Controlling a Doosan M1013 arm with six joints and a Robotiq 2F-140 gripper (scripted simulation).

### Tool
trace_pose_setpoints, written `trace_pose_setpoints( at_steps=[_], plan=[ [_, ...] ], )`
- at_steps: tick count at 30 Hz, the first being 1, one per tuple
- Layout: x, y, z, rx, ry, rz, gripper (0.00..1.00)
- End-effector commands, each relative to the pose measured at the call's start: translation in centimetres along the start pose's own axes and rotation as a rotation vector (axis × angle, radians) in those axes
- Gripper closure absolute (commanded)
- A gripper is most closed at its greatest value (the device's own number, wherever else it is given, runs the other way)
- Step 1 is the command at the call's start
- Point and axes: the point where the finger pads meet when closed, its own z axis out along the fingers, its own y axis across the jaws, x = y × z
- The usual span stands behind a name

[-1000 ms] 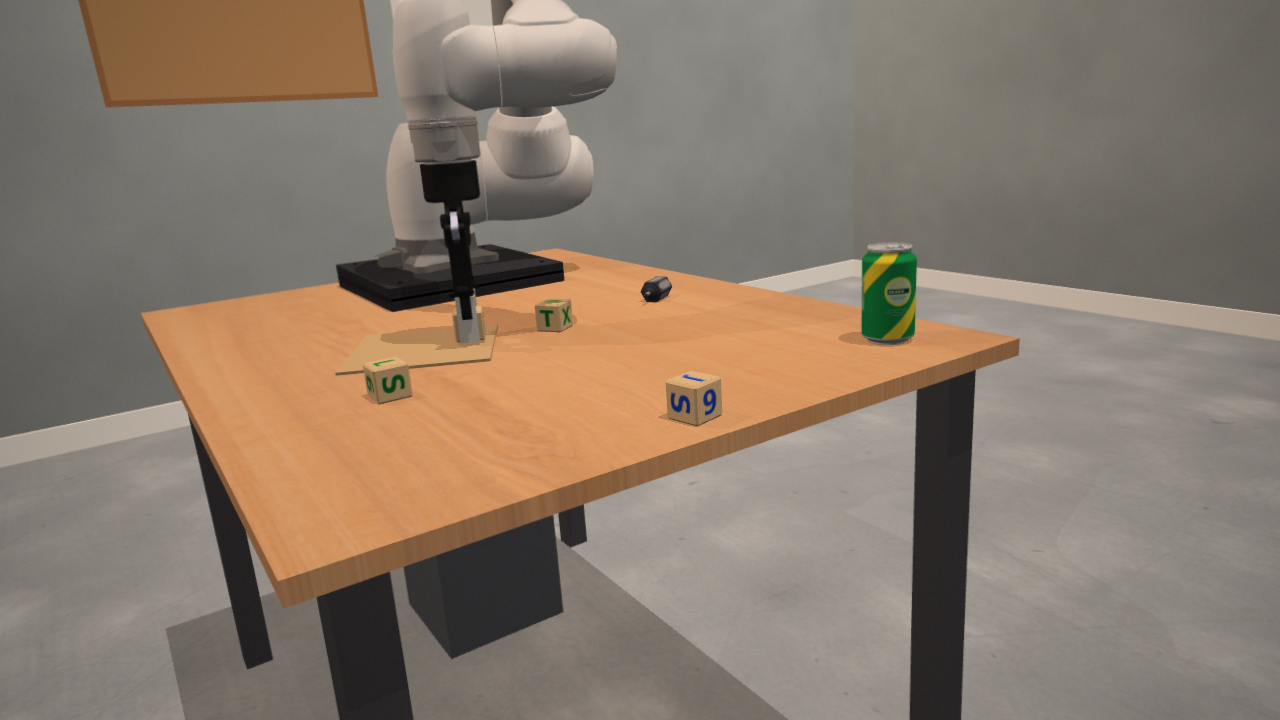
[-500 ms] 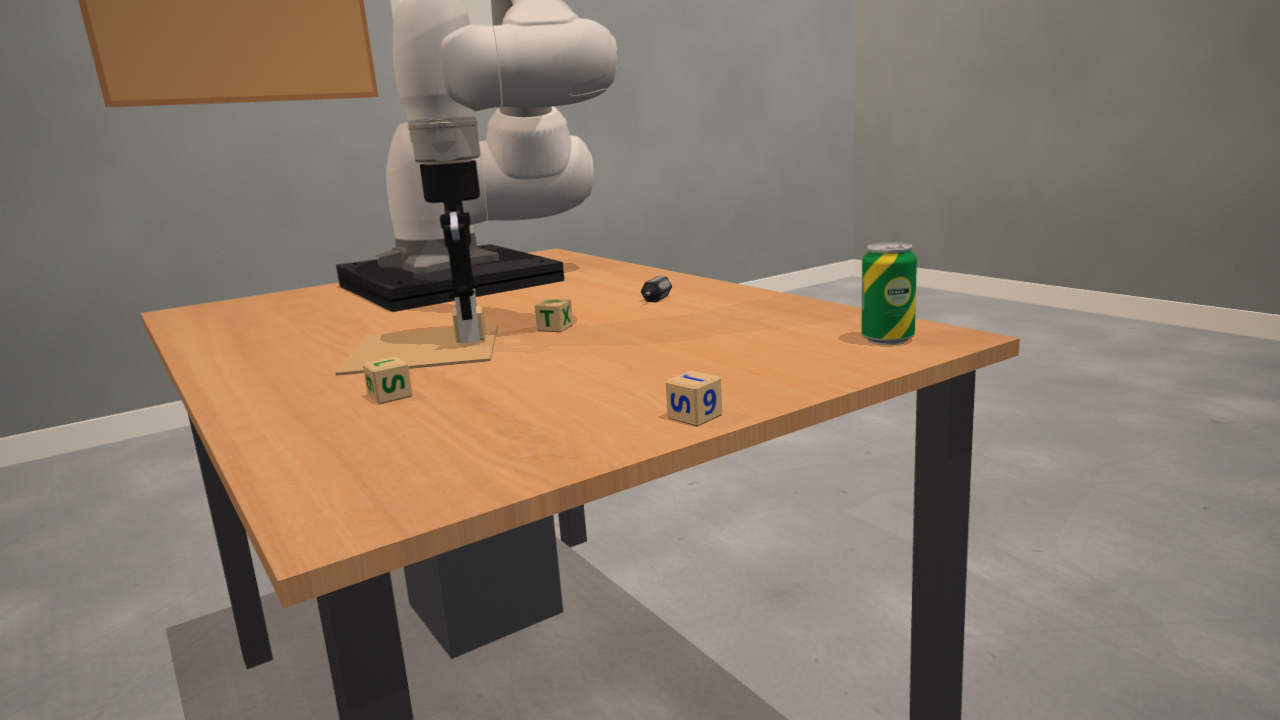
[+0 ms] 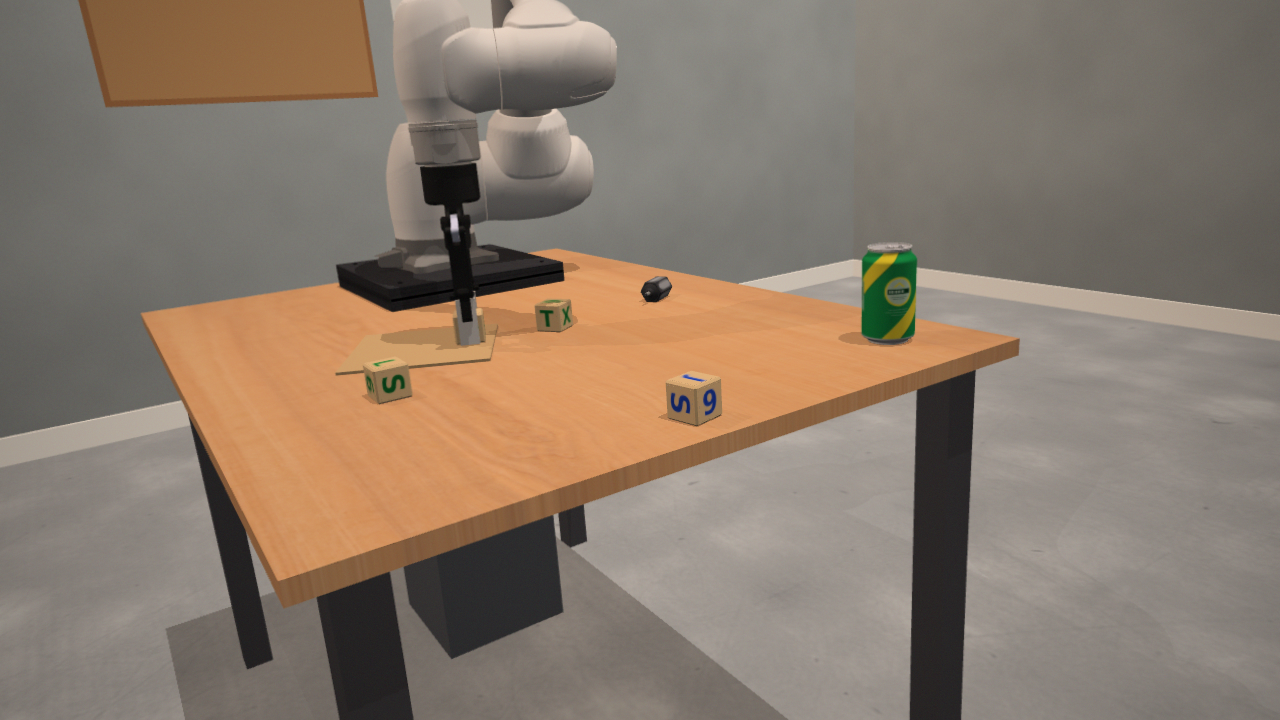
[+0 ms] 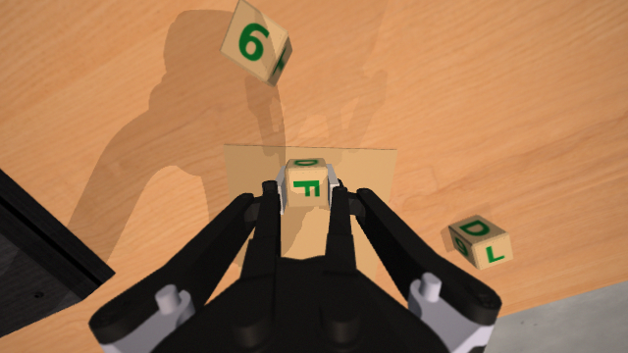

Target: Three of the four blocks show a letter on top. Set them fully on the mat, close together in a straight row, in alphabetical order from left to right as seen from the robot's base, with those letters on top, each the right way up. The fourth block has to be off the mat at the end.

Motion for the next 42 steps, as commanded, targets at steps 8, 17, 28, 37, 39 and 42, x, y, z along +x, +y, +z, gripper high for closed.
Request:
trace_pose_setpoints(
  at_steps=[8,17,28,37,39,42],
  plan=[
    [0.01,0.05,0.02,-0.001,0.000,0.000,0.69],
    [0.01,0.05,0.02,-0.001,0.000,0.000,0.69],
    [0.01,0.05,0.02,-0.001,0.000,0.000,0.69],
    [0.01,0.05,0.02,-0.001,0.000,0.000,0.69],
    [0.01,0.05,0.02,-0.001,0.000,0.000,0.69],
    [0.01,0.05,0.02,-0.001,0.000,0.000,0.66]
  ],
)
